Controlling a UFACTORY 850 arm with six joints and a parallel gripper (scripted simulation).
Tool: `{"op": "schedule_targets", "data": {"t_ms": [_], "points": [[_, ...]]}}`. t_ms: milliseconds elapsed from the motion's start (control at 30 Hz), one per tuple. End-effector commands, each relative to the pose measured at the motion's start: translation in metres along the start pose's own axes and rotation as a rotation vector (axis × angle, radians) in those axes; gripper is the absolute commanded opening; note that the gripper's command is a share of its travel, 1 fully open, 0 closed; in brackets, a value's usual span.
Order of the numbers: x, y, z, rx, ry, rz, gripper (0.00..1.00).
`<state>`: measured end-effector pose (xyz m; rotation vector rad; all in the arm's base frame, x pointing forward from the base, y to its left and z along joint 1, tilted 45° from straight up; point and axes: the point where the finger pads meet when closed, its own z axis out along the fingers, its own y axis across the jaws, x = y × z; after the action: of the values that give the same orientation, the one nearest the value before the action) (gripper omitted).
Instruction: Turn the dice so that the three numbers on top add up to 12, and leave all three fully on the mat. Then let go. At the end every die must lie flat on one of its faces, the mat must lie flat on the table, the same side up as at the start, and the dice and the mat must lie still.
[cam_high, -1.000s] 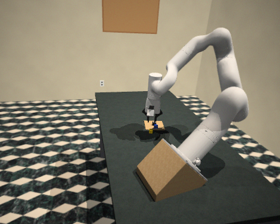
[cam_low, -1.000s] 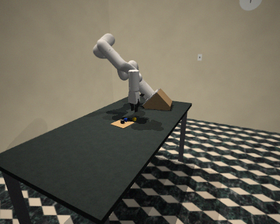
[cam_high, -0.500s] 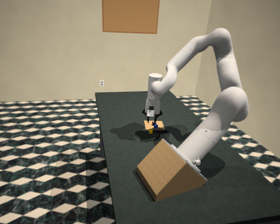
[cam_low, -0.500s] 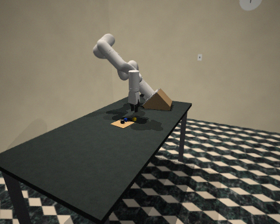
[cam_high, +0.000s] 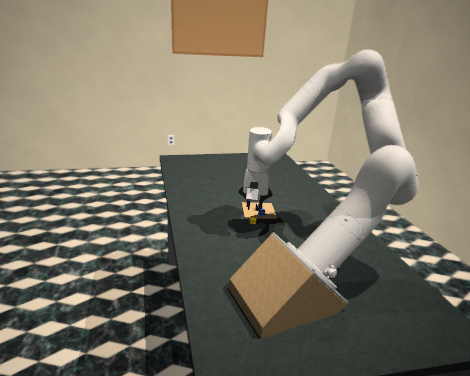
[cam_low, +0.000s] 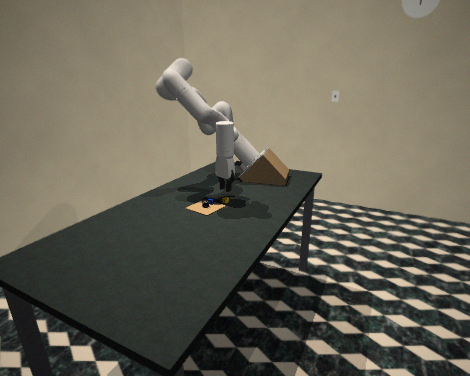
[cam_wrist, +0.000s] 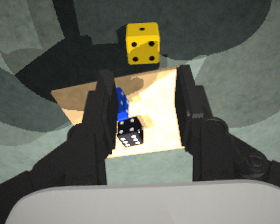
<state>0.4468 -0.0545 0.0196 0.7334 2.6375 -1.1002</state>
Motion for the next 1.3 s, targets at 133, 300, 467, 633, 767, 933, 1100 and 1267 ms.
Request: {"op": "schedule_targets", "data": {"t_ms": [133, 300, 467, 633, 767, 933, 1100, 1267], "points": [[-0.001, 0.0, 0.013, -0.001, -0.001, 0.001, 0.42], [-0.001, 0.0, 0.019, -0.001, -0.001, 0.001, 0.42], [-0.001, 0.0, 0.026, -0.001, -0.001, 0.001, 0.42], [-0.001, 0.0, 0.031, -0.001, -0.001, 0.001, 0.42], [-0.001, 0.0, 0.032, -0.001, -0.001, 0.001, 0.42], [-0.001, 0.0, 0.033, -0.001, -0.001, 0.001, 0.42], [-0.001, 0.0, 0.034, -0.001, -0.001, 0.001, 0.42], [-0.001, 0.0, 0.034, -0.001, -0.001, 0.001, 0.42]]}}
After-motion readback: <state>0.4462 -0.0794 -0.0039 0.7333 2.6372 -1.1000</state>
